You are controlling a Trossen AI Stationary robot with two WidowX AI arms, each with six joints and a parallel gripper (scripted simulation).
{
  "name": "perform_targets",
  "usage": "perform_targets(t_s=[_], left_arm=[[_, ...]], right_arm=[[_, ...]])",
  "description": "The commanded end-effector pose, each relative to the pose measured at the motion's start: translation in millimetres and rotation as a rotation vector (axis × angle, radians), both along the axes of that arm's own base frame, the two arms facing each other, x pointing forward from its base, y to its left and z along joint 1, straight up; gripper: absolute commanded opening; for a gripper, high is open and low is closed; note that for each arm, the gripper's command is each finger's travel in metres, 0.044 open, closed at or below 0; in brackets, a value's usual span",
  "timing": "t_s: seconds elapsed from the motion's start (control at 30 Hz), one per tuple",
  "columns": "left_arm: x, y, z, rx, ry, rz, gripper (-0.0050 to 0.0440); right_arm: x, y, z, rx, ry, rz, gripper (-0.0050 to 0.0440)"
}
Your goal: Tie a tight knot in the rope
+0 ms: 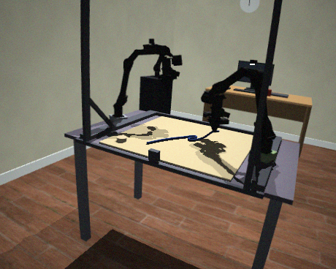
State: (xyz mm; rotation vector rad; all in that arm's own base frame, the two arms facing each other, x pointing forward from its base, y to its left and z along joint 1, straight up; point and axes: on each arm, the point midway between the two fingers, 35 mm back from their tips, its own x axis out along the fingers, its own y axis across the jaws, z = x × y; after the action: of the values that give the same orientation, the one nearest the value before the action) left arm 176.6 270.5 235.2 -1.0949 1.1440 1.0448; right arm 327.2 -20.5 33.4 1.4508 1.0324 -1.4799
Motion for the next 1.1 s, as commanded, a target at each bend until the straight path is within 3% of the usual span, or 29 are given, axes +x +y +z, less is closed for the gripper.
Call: perform_targets(t_s=[0.0, 0.3, 0.8, 1.07], left_arm=[[0, -1, 7, 0.017, -0.015, 0.003, 0.01], [0, -1, 7, 0.017, -0.015, 0.003, 0.01], [0, -1, 7, 0.017, -0.015, 0.003, 0.01], [0, -1, 7, 0.017, -0.015, 0.003, 0.01]], right_arm=[[6, 0, 22, 0.0, -0.043, 0.002, 0.0045], [6, 0, 50, 0.0, -0.043, 0.002, 0.0045], [5, 0, 51, 0.0, -0.043, 0.002, 0.0045], [-17, 0, 50, 0.0, -0.042, 0.002, 0.0045]])
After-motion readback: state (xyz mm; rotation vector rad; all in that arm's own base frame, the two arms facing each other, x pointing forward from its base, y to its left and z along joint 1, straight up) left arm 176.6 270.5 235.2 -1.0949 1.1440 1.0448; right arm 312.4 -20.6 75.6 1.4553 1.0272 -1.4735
